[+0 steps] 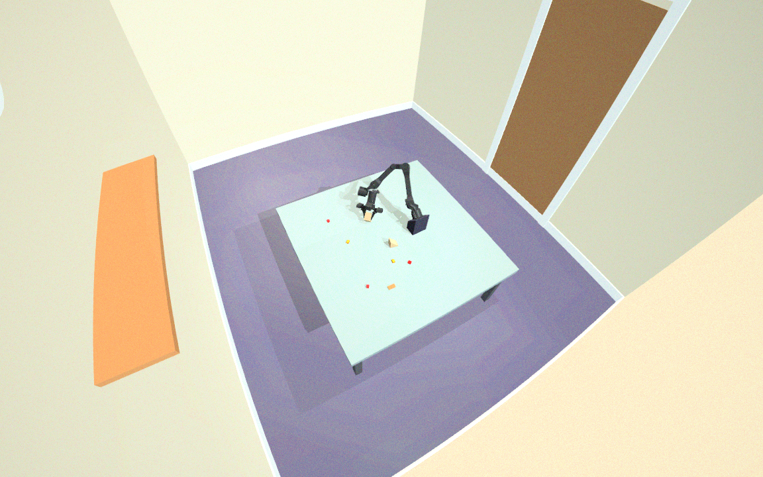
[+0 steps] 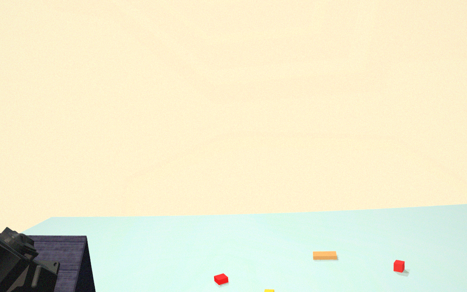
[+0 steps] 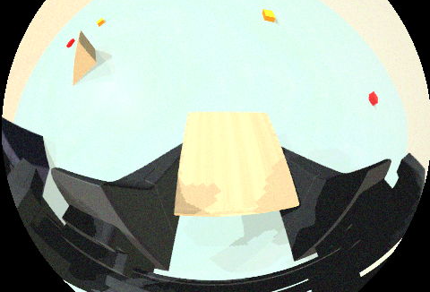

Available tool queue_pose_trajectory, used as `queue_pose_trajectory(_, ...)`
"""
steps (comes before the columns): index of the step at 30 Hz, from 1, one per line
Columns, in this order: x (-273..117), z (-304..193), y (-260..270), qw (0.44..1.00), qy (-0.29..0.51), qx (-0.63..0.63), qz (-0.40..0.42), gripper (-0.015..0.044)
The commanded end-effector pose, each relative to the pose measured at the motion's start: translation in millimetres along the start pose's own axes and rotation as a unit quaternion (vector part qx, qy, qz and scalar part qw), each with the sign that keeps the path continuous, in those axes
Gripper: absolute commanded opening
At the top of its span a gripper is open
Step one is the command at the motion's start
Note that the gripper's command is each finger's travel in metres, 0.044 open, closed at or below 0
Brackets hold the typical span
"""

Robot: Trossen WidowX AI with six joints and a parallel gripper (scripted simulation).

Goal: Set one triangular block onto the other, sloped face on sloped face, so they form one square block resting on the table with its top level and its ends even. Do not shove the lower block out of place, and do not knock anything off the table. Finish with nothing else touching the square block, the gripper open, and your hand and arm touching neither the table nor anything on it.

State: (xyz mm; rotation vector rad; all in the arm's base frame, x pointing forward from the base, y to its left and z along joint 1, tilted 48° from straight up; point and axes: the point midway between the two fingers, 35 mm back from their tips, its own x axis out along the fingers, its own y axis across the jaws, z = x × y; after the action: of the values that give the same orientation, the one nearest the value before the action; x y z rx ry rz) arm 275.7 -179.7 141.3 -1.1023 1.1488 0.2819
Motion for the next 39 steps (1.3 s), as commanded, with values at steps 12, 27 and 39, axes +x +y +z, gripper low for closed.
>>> queue_pose_trajectory(12, -5, -15, 5, 0.992, -0.128, -0.002, 0.006, 0.0052)
queue_pose_trajectory(27, -5, -15, 5, 0.992, -0.128, -0.002, 0.006, 0.0440)
queue_pose_trajectory(39, -34, 10, 1, 0.992, -0.129, -0.003, 0.008, 0.0440)
